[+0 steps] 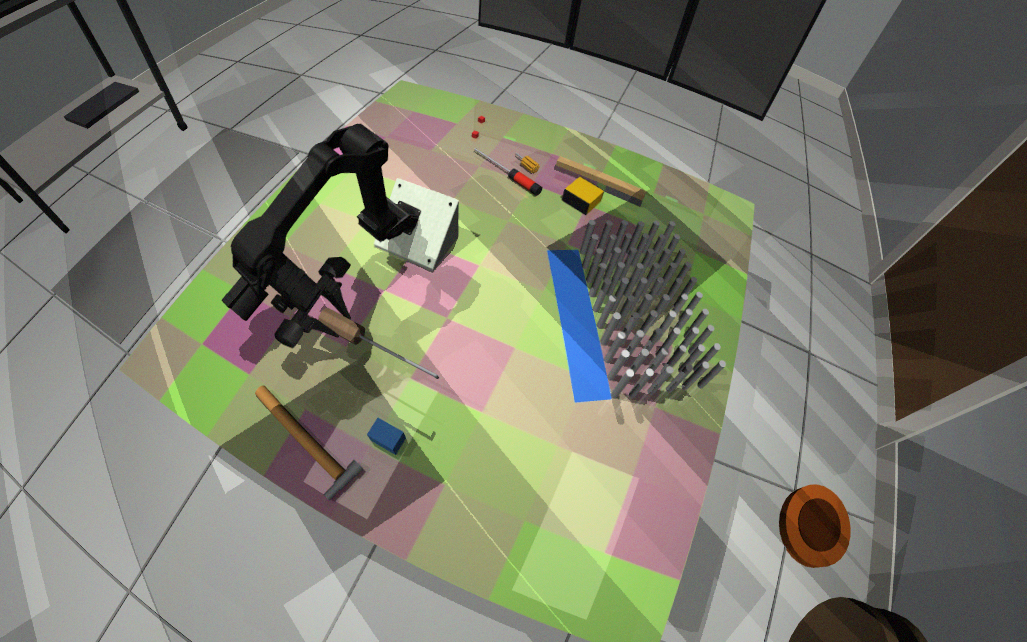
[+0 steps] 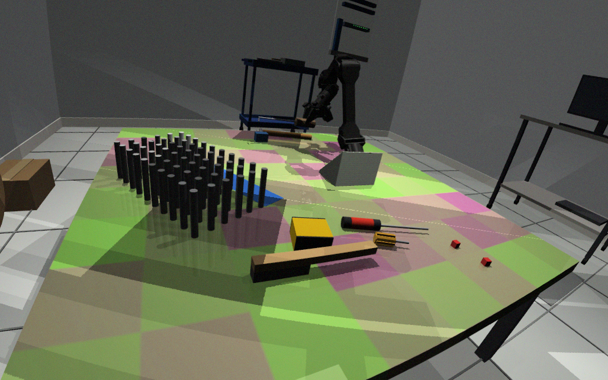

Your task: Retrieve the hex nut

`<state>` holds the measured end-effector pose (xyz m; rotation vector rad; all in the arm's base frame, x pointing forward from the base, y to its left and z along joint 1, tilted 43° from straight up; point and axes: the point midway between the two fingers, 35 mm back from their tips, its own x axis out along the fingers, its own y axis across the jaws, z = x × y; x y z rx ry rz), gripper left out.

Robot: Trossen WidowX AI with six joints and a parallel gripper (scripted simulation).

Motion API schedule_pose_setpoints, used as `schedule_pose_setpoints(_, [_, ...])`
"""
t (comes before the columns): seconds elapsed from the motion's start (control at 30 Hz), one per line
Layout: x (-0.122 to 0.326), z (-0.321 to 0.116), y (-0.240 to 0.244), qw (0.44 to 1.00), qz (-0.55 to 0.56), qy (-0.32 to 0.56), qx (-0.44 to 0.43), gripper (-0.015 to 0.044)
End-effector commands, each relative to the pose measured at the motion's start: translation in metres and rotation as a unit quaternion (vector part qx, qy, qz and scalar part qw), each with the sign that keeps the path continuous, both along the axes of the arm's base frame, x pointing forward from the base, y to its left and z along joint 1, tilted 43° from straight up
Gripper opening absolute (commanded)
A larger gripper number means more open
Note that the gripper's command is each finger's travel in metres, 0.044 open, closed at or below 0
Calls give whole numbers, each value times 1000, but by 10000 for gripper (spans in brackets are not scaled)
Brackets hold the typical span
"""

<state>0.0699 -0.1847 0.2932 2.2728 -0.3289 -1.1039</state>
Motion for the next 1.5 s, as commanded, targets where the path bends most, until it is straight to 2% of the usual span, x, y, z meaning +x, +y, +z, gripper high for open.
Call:
schedule_pose_setpoints(0.0, [8,-8,0,1000,12,9,23,0])
schedule_pose_setpoints(0.67, [46,-39,10,992,61,73,88,0])
schedule_pose_setpoints(1.47, [91,-67,36,975,130,153,98,0])
